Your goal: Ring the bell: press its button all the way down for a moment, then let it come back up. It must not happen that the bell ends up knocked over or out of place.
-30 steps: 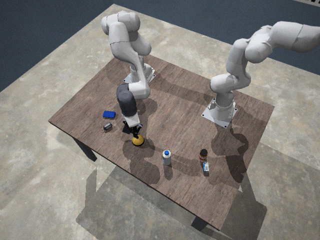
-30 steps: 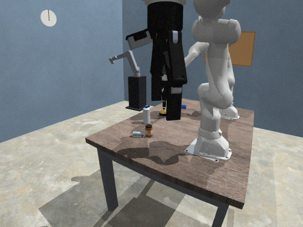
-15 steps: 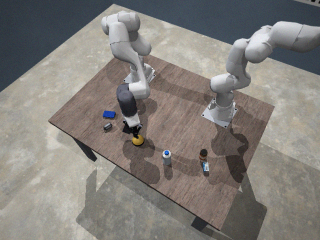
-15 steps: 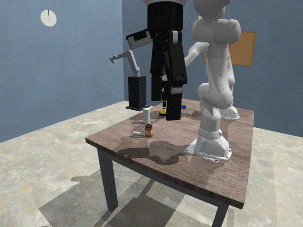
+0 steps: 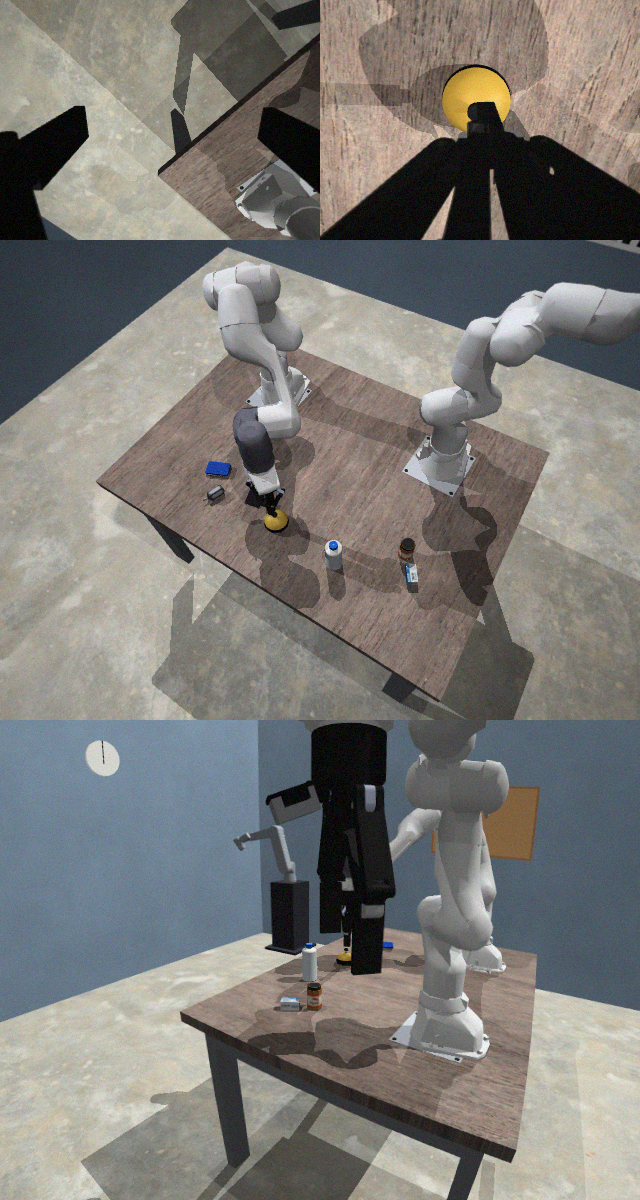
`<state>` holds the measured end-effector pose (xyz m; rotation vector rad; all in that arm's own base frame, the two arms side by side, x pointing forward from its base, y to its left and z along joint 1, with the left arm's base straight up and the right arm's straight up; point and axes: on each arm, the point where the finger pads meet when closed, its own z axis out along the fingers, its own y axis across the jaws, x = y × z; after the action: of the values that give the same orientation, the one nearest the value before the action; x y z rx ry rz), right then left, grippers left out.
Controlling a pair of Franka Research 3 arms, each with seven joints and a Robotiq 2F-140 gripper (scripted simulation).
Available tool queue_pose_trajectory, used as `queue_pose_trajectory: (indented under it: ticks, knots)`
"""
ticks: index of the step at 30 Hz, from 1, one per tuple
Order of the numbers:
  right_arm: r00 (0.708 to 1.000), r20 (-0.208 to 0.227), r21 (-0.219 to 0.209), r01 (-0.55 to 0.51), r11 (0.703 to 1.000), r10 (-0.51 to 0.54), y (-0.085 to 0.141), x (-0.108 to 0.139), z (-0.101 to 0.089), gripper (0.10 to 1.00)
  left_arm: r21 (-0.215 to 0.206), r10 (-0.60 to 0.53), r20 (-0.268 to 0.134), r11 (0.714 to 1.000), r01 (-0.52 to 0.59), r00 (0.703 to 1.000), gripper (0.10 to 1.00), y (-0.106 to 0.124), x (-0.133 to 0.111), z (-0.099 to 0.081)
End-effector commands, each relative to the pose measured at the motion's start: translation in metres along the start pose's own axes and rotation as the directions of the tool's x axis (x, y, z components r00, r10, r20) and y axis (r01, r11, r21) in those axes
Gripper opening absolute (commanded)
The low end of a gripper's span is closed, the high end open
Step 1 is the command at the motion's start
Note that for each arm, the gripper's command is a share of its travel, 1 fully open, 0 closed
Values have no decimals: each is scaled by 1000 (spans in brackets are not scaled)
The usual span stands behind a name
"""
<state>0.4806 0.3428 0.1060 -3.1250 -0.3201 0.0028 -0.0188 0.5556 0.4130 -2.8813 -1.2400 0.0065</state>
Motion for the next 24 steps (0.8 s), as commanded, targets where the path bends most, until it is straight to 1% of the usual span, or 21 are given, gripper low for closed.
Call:
queue_pose_trajectory:
  ticks: [1, 15, 24]
  knots:
    - [1000, -2, 0, -2, 1000, 2, -1, 0, 1, 99, -6, -4, -2, 1000, 4, 1000, 1000, 2, 0, 0]
    - [1000, -2, 0, -2, 1000, 2, -1, 0, 3, 99, -6, -4, -2, 1000, 4, 1000, 1000, 2, 0, 0]
    - [1000, -2, 0, -2, 1000, 2, -1, 0, 11, 99, -6, -4, -2, 1000, 4, 1000, 1000, 2, 0, 0]
